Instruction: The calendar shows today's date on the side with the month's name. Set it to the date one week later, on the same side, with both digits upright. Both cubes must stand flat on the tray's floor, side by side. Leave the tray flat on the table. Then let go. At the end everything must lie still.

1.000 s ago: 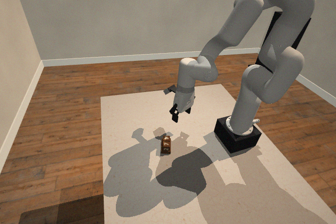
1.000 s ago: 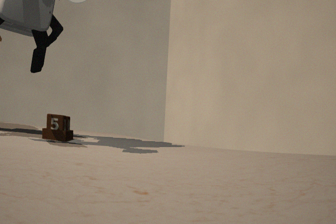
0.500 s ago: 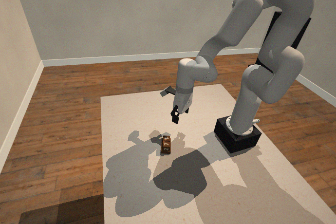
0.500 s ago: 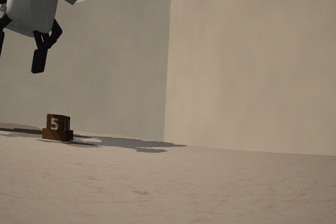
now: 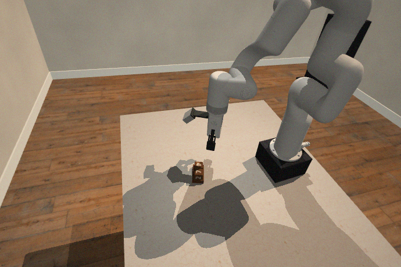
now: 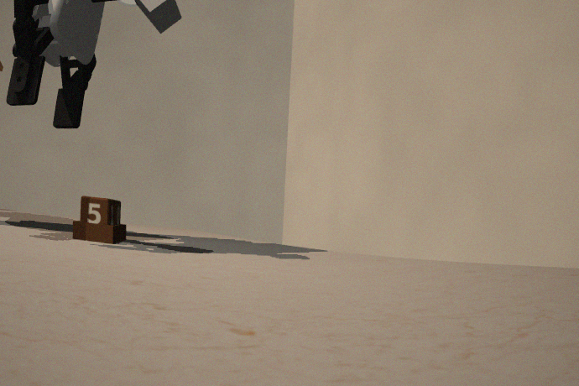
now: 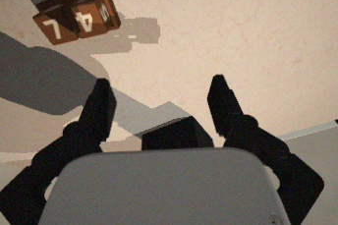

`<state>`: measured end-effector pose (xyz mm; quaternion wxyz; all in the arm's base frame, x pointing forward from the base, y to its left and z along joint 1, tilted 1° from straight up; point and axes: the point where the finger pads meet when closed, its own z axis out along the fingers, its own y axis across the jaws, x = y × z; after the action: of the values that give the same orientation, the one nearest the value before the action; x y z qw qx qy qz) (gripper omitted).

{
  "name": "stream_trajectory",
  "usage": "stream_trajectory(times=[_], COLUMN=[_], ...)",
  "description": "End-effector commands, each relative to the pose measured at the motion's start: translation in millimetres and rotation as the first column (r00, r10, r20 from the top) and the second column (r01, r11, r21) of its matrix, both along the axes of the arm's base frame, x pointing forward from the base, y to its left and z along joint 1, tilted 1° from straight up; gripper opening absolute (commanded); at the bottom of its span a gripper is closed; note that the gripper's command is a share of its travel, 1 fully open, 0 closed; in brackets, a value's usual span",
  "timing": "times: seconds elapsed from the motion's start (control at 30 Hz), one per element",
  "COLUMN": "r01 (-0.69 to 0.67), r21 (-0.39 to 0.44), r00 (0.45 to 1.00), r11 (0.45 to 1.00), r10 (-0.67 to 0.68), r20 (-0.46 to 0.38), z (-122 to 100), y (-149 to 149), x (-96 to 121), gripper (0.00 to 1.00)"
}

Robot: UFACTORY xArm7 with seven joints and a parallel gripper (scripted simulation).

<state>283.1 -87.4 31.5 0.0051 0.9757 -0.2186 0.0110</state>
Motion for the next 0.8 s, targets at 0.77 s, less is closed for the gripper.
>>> stream_trajectory(times=[0.77], r01=[-0.717], r21=[0.005], r00=[0.697], r11=[0.697], r10=[0.717], r20=[-0.001], z=[3.6], y=[20.8], x=[30.2], gripper=[1.0])
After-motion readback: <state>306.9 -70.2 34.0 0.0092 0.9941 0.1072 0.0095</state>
